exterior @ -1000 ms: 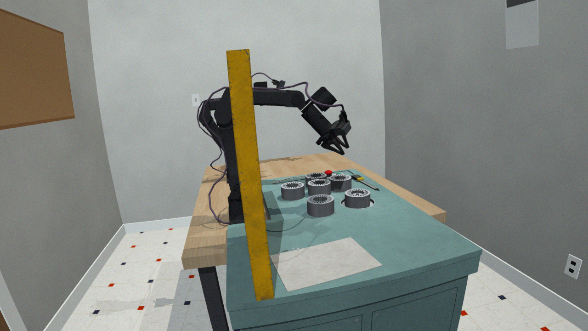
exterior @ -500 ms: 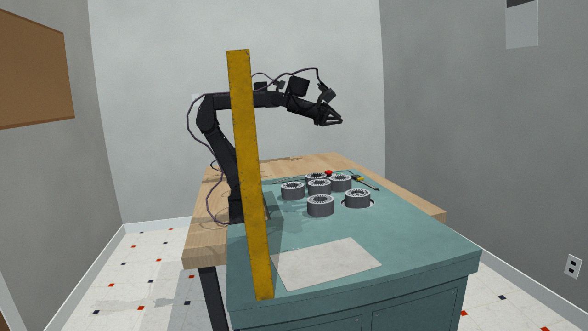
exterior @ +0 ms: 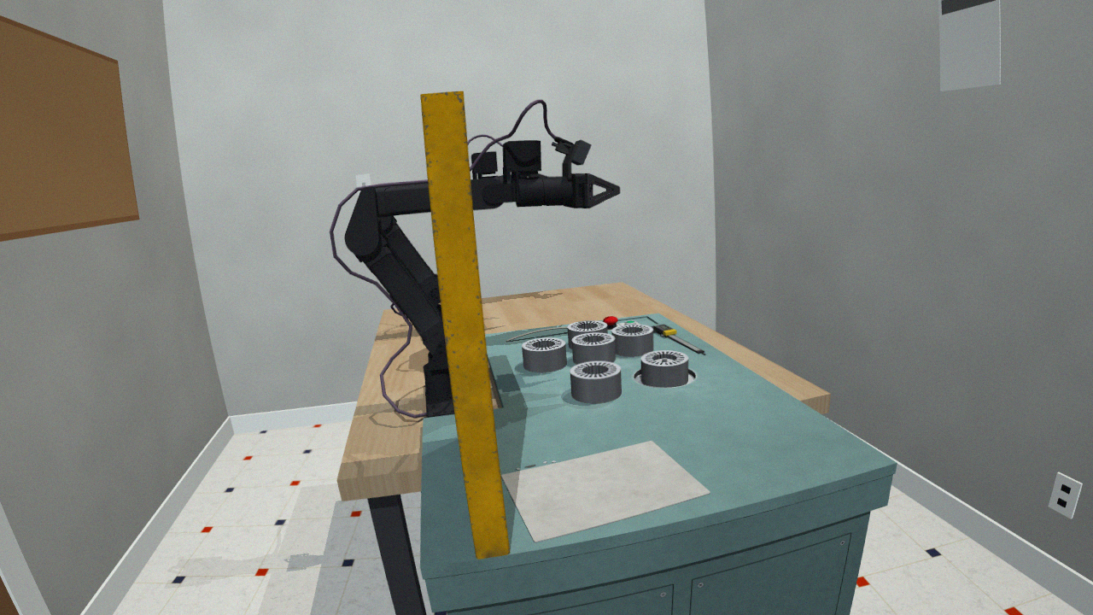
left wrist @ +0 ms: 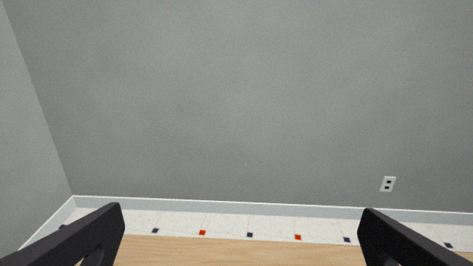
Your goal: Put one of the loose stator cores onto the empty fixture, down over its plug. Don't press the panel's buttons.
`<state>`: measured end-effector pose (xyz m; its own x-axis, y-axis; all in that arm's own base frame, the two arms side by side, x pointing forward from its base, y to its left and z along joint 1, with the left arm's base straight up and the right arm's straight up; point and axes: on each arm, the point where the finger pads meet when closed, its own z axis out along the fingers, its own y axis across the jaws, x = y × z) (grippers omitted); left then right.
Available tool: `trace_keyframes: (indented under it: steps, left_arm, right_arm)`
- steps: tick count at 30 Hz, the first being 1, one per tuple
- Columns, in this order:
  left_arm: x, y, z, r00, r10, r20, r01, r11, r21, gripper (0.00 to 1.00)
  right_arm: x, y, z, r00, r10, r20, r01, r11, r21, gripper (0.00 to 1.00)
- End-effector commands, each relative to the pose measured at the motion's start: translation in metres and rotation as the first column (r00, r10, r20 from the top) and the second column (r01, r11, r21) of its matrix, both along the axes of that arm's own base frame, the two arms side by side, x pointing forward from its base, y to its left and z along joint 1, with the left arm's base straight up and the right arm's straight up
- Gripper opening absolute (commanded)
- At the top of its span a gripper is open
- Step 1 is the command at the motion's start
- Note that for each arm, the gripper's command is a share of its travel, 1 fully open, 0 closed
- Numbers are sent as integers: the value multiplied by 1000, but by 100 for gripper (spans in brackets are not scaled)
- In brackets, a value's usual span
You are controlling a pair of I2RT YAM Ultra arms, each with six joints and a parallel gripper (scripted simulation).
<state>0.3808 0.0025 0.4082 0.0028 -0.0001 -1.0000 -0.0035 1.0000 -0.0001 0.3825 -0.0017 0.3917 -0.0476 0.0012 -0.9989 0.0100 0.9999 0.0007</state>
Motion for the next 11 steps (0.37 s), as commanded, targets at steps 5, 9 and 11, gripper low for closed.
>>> trace_keyframes:
  steps: [5, 9, 11]
  left_arm:
    - [-7, 1, 22, 998, 5, 56, -5, 1000, -2, 100]
    - [-7, 1, 22, 998, 5, 56, -5, 1000, -2, 100]
    - [-7, 1, 22, 998, 5, 56, -5, 1000, -2, 100]
  right_arm:
    - [0, 9, 33, 995, 39, 94, -38, 999, -14, 39]
    - [-5, 8, 42, 992, 38, 118, -36, 999, -15, 39]
    - [-5, 8, 42, 992, 38, 118, -36, 999, -15, 39]
